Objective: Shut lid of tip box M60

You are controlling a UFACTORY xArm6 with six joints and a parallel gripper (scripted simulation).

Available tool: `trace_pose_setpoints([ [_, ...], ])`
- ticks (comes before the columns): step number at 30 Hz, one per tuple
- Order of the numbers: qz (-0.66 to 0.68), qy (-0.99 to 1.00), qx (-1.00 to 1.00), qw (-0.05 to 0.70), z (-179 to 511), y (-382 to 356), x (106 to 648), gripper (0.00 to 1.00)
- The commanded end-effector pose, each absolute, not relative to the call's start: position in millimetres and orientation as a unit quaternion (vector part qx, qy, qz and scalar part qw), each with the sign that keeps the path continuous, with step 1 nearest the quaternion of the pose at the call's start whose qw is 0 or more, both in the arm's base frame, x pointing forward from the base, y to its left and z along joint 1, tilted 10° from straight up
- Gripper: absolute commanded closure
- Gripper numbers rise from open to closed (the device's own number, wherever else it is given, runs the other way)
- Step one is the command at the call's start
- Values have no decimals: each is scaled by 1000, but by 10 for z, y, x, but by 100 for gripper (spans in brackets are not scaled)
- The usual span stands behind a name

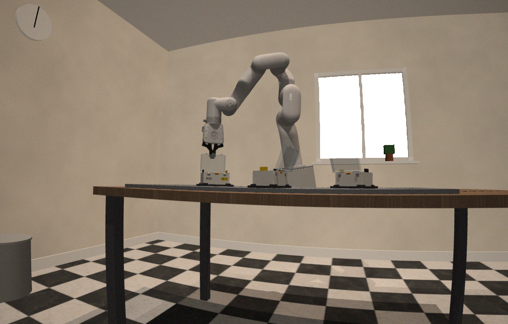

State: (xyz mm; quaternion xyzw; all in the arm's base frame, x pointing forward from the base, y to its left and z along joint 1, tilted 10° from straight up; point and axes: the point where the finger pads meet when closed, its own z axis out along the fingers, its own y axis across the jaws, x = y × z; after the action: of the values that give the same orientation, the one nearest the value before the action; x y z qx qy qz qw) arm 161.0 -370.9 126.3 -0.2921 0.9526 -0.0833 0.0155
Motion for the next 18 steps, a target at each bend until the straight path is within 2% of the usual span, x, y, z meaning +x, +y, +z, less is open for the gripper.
trace_pose_setpoints([
  [1,-85,952,-292,16,1285,-3685,1665,100],
  [18,-85,952,-292,16,1308,-3570,1828,100],
])
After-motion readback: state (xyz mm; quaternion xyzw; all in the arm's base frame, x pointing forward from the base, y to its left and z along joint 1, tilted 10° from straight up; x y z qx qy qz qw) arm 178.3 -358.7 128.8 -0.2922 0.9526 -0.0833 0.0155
